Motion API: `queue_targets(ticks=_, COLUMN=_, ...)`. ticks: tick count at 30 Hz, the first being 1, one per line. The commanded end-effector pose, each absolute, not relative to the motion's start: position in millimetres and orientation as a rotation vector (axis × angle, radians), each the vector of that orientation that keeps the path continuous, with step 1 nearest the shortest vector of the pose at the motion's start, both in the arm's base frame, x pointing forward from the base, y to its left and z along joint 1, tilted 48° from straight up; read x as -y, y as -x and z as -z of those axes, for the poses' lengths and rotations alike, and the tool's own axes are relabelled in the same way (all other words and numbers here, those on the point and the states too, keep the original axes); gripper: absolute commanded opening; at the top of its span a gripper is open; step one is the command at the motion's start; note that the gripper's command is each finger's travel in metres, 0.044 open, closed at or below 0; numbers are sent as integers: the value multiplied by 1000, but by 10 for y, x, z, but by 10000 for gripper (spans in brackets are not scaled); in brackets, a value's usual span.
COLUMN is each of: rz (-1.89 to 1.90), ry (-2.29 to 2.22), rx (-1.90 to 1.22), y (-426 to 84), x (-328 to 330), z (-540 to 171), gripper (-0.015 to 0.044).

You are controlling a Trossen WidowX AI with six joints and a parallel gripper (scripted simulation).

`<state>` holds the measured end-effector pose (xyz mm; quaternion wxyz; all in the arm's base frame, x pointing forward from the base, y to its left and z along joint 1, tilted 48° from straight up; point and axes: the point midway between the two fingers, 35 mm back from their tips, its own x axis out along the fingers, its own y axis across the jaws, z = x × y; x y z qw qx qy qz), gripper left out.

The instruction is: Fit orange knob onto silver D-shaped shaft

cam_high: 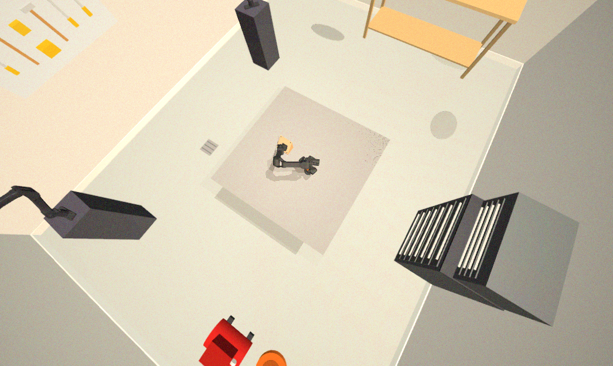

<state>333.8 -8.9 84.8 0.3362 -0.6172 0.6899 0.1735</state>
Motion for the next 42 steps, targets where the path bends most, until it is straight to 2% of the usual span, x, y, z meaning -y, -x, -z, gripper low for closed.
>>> queue_targets(ticks=1, rz=-454, ry=1617, rx=-1799, y=-3345, x=96, z=-852, gripper=0)
queue_targets(ticks=14, rz=-462, ry=1623, rx=-1799, y=-3363, x=68, z=-889, gripper=0)
queue_targets(ticks=22, rz=-661, ry=1757, rx=-1801, y=-3361, x=82, z=-871, gripper=0)
queue_targets(ticks=42, rz=-661, ry=1757, rx=-1801, y=-3345, x=107, z=-842, gripper=0)
